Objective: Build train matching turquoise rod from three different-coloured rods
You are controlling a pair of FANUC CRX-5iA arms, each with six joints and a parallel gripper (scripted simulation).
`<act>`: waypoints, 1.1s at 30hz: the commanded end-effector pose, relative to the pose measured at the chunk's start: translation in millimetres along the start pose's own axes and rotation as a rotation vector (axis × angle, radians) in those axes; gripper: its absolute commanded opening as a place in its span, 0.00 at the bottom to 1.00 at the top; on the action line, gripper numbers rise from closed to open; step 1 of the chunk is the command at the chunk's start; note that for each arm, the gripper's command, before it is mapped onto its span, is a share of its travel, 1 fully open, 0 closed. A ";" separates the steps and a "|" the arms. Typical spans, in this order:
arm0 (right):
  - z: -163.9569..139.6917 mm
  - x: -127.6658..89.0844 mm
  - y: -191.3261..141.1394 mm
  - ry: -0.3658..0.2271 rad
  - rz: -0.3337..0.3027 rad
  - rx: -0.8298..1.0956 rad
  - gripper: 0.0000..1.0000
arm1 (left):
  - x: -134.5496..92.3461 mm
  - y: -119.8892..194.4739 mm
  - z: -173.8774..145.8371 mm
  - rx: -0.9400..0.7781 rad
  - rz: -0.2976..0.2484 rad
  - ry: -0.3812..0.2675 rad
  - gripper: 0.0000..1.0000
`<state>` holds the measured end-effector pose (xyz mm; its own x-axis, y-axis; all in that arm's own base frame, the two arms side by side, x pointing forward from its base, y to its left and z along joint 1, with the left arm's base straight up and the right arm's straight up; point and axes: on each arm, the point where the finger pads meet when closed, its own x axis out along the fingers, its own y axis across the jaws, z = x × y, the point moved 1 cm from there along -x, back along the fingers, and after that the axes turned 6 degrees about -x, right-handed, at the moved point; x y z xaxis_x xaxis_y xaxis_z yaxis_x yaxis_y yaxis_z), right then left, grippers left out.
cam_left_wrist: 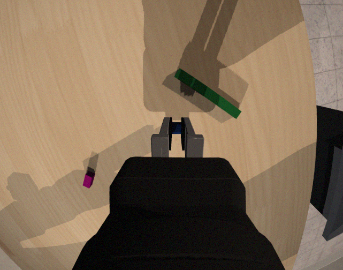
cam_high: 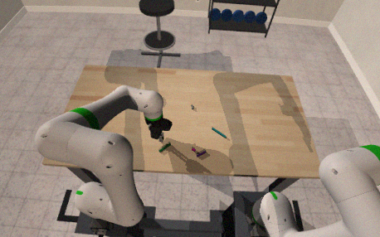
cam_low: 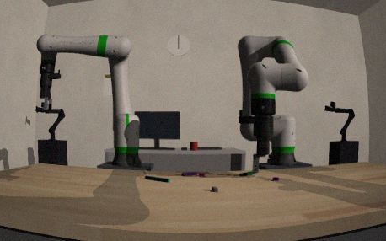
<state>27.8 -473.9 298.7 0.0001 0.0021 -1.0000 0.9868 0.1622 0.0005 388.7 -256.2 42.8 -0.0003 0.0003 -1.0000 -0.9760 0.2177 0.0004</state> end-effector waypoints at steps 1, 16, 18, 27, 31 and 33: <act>0.2 -0.9 -0.2 -0.002 0.000 0.000 1.00 | -0.7 -0.6 -0.2 0.000 -0.001 0.001 0.24; 0.2 -0.9 -0.2 -0.002 0.000 0.000 1.00 | -0.7 -0.6 -0.2 0.000 -0.001 0.001 0.24; 0.2 -0.9 -0.2 -0.002 0.000 0.000 1.00 | -0.7 -0.6 -0.2 0.000 -0.001 0.001 0.24; 0.2 -0.9 -0.2 -0.002 0.000 0.000 1.00 | 0.5 -0.6 -0.2 0.000 -0.001 0.001 0.24; 0.2 -0.9 -0.2 -0.002 0.000 0.000 1.00 | 2.6 -0.5 -0.2 0.000 -0.001 0.001 0.24; 0.2 -0.9 -0.2 -0.002 0.000 0.000 1.00 | 3.4 -0.5 -0.2 0.000 -0.001 0.001 0.24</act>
<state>27.8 -473.9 298.7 0.0001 0.0021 -1.0000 0.9868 0.1622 0.0005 388.7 -256.2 39.6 -0.0004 0.0003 -1.0000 -0.9760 0.2177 0.0004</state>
